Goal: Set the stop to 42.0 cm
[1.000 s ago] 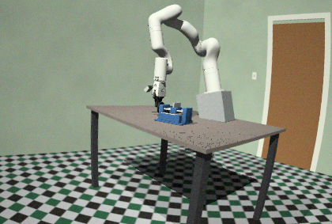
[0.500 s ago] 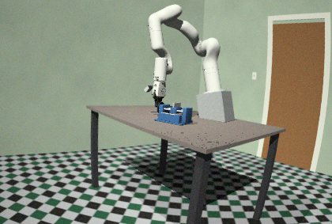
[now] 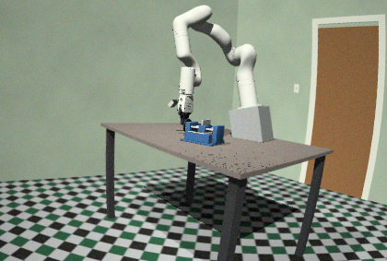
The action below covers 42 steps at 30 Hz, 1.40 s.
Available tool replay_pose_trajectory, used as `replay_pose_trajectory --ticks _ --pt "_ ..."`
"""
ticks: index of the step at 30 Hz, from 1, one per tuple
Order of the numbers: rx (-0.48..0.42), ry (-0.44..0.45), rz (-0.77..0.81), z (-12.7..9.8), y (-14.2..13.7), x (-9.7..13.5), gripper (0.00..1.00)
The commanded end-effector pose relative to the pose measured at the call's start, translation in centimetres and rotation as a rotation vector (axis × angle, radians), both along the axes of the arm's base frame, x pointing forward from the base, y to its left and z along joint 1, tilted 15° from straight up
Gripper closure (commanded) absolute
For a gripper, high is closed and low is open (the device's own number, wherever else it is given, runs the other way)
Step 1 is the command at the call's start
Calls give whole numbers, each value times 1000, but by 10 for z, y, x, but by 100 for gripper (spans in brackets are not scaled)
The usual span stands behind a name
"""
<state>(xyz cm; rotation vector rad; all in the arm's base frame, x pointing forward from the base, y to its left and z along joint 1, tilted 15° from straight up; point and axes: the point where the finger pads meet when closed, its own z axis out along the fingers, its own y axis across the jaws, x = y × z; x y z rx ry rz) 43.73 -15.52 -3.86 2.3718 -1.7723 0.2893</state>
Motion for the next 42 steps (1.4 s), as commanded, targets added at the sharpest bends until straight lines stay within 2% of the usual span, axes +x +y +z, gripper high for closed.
replay_pose_trajectory --ticks 1,42 --pt "0 -1 0 0 0 1 94" --pt "0 -1 0 4 2 4 94"
